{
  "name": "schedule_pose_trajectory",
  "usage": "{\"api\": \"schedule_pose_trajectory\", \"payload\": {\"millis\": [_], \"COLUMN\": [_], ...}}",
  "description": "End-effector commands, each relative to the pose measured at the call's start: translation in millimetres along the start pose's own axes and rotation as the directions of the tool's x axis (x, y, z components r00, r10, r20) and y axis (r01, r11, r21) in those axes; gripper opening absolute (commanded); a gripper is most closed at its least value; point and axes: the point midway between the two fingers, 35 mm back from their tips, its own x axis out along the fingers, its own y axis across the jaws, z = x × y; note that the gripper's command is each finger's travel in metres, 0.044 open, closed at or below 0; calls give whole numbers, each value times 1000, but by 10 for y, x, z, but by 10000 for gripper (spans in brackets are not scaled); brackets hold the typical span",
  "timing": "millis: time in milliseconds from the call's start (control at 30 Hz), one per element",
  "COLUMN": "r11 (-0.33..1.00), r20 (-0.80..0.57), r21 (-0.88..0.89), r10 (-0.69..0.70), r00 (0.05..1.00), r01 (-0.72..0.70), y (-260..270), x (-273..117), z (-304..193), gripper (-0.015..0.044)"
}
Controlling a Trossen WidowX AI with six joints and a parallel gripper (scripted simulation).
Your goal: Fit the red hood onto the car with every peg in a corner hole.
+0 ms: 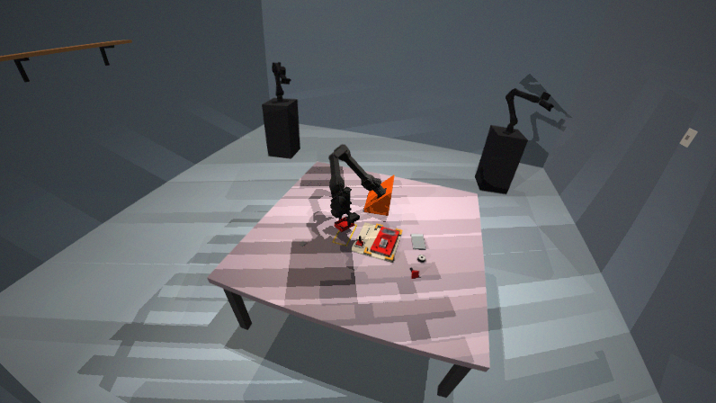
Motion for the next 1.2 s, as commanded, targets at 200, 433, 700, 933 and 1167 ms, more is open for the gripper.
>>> {"api": "schedule_pose_trajectory", "payload": {"millis": [200,433,700,933,1167], "r11": [946,854,698,526,329], "r20": [-3,-3,-3,-2,-2], "r21": [323,521,716,850,944], "r10": [4,3,3,3,2], "r00": [1000,1000,1000,1000,1000], "r01": [-3,-1,0,0,1], "y": [5,4,1,-1,-3], "x": [45,72,102,128,154], "z": [-7,-7,-8,-9,-11], "gripper": [0,0,0,0,0]}}
